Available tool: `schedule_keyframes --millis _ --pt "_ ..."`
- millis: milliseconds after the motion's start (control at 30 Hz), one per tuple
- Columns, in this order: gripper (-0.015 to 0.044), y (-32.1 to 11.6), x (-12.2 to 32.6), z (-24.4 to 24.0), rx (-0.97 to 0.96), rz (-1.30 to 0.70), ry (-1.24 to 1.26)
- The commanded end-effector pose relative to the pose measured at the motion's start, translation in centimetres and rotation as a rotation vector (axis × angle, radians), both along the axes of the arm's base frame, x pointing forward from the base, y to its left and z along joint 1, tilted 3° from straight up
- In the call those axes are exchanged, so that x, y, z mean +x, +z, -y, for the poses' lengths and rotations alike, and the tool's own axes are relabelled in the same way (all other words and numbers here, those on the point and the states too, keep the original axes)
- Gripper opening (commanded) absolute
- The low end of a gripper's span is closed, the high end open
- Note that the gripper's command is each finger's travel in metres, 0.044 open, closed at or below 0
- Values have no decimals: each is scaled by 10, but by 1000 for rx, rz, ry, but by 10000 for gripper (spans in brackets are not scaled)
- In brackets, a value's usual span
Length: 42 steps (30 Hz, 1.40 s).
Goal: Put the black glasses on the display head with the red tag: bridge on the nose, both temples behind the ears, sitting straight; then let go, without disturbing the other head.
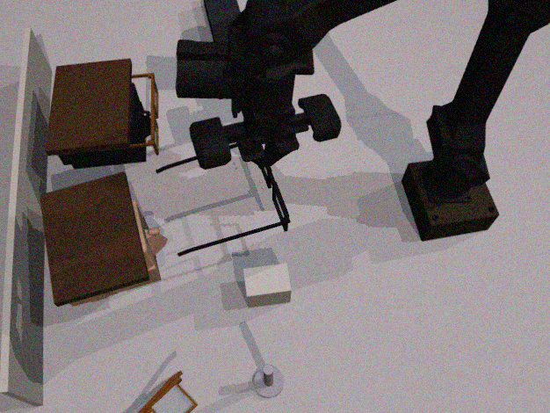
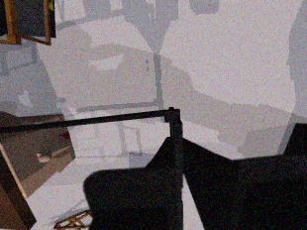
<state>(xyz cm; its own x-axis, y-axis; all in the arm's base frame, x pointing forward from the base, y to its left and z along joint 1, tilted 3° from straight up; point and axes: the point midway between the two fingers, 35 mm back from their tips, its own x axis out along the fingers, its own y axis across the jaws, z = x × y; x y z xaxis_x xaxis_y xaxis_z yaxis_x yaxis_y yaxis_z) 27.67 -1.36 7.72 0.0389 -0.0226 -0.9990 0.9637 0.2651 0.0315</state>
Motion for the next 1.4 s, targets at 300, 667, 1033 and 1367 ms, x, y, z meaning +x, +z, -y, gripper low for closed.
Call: schedule_keyframes --millis 300,667,1033,1367 --pt "0 -13 -1 2 11 -5 -5" --pt "0 -22 -2 3 11 -5 -5" --pt "0 -30 -2 2 12 -5 -5" --pt "0 -31 1 1 12 -5 -5"
